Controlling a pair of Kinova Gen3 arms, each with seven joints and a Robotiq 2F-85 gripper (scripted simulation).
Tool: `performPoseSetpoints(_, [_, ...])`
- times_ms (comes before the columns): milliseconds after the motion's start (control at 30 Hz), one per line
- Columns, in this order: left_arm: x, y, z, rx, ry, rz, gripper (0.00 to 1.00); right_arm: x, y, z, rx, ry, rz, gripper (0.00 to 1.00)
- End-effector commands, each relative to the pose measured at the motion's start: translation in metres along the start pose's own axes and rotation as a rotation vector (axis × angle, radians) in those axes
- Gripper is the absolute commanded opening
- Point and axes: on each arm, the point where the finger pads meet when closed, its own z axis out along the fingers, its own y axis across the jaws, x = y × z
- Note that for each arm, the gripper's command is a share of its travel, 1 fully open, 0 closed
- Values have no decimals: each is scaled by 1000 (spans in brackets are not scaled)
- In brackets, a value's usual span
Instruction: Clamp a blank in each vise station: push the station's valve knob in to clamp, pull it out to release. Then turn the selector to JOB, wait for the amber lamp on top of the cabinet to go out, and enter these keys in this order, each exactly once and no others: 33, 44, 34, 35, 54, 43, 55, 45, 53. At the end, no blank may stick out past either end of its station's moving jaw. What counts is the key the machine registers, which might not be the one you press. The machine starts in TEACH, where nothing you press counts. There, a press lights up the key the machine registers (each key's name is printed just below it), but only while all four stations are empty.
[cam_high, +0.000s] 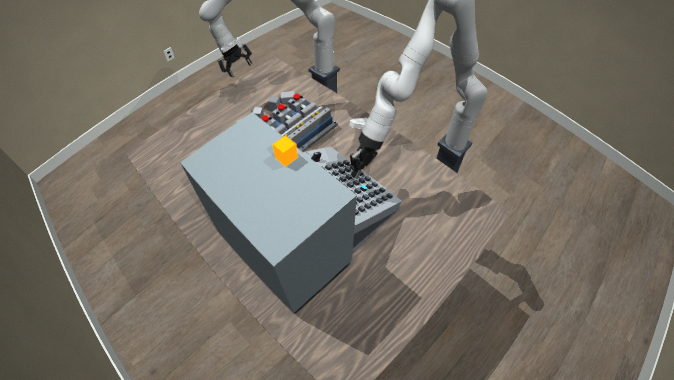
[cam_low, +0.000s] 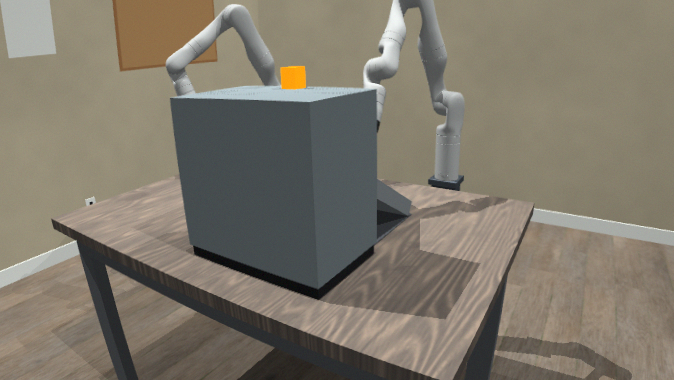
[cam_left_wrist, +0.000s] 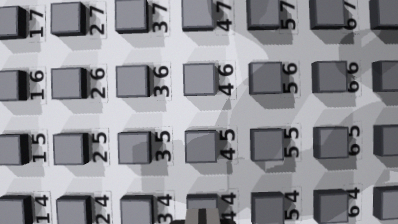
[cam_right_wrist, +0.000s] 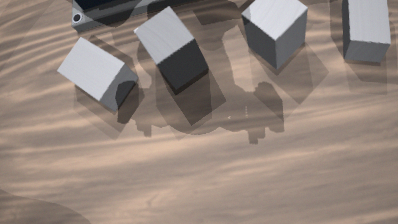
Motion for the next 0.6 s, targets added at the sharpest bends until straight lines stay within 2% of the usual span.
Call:
performPoseSetpoints(0, [0,-1,-4,2,0,0,99,0,0,-1,-2,0,0,1000])
performPoseSetpoints(167, [0,-1,-5,2,0,0,99,0,0,-1,-2,0,0,1000])
performPoseSetpoints(267, [0,-4,-13,2,0,0,99,0,0,-1,-2,0,0,1000])
performPoseSetpoints(400, [0,-13,-43,2,0,0,99,0,0,-1,-2,0,0,1000])
performPoseSetpoints(567, [0,-29,-96,2,0,0,99,0,0,-1,-2,0,0,1000])
